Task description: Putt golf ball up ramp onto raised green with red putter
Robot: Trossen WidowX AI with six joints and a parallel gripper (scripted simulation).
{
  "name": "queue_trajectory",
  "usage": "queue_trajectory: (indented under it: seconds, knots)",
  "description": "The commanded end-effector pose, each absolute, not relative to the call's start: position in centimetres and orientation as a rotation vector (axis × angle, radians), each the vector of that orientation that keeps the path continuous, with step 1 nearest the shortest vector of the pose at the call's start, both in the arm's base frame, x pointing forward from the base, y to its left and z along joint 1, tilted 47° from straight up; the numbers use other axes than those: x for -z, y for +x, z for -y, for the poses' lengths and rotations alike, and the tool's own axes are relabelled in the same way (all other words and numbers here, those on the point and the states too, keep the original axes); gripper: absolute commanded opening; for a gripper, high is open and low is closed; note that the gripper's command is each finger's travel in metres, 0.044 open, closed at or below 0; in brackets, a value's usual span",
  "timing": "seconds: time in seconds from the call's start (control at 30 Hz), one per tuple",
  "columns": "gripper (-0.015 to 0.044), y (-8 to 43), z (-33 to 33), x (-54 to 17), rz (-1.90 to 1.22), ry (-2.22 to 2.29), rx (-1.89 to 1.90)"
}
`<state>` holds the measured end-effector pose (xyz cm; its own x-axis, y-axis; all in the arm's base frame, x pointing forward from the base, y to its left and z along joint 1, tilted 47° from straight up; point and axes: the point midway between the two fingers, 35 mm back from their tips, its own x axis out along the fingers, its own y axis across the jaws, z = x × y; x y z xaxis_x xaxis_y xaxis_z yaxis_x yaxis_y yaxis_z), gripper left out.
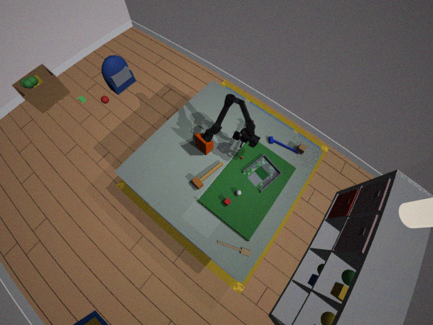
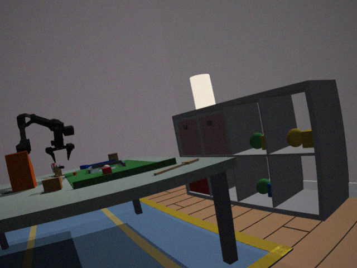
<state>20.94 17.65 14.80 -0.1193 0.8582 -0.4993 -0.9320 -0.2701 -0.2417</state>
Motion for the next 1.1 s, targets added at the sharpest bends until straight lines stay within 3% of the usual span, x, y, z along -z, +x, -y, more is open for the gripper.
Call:
queue_trajectory:
  seconds: [0.0,1.07]
  knots:
    - [0.044,20.0,-17.1,-14.6,-0.127,-0.638,-1.74]
    - [0.044,19.8,-20.9,-11.1,-0.126,-0.637,-1.74]
